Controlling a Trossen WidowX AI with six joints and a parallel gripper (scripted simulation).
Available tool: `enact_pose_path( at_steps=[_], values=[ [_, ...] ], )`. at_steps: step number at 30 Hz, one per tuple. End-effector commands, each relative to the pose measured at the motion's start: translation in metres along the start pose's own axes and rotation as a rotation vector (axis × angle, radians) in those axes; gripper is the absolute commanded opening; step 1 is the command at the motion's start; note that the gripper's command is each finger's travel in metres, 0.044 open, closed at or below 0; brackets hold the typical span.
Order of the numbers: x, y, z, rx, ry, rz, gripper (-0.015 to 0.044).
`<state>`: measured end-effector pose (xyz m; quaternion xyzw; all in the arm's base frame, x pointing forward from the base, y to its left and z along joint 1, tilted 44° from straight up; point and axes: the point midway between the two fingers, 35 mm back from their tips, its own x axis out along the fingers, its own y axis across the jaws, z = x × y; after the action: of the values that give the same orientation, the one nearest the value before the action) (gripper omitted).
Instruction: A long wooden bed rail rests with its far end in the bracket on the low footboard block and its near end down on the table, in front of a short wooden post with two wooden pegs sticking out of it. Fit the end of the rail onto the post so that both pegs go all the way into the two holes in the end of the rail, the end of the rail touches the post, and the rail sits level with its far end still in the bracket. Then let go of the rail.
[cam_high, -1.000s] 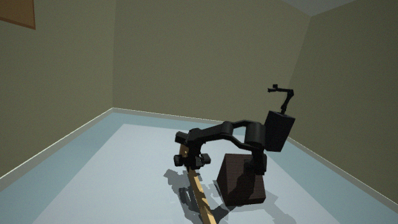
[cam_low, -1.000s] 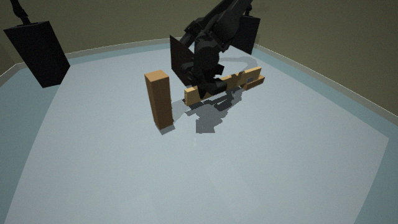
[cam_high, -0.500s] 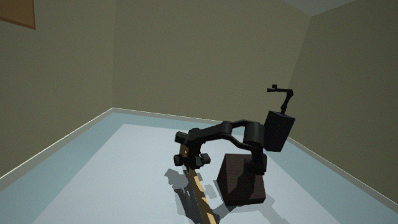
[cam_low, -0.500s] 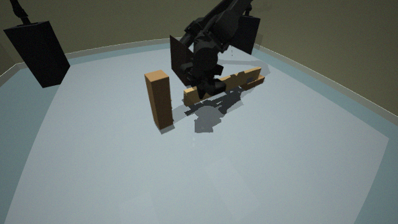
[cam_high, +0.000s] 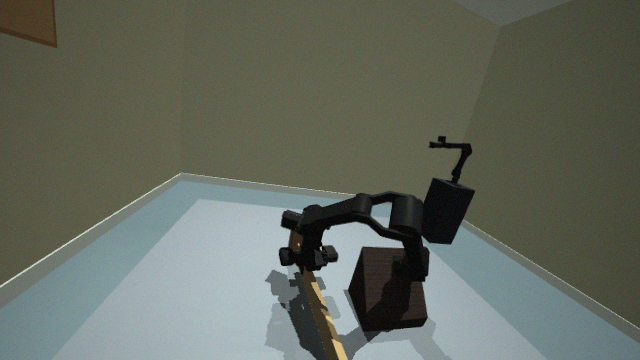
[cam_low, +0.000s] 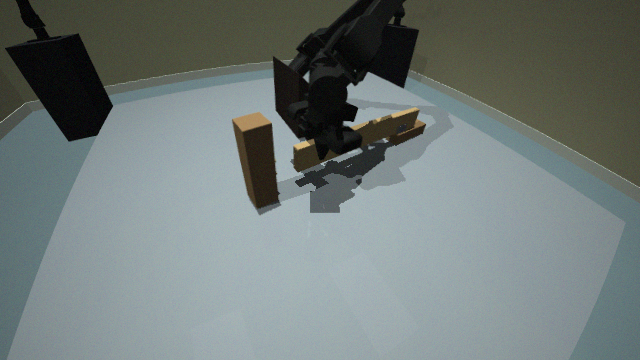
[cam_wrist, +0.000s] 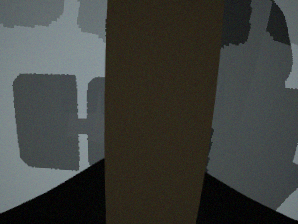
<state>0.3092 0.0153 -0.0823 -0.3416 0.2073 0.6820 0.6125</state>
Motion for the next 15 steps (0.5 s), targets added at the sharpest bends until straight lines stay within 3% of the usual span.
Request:
enact_pose_path(
  at_steps=[1, 15],
  values=[
    [-0.0014, 0.0002, -0.0024, -0.001, 0.001, -0.002, 0.0],
    [-0.0017, 0.0003, -0.0069, -0.001, 0.001, -0.002, 0.0]
  ],
)
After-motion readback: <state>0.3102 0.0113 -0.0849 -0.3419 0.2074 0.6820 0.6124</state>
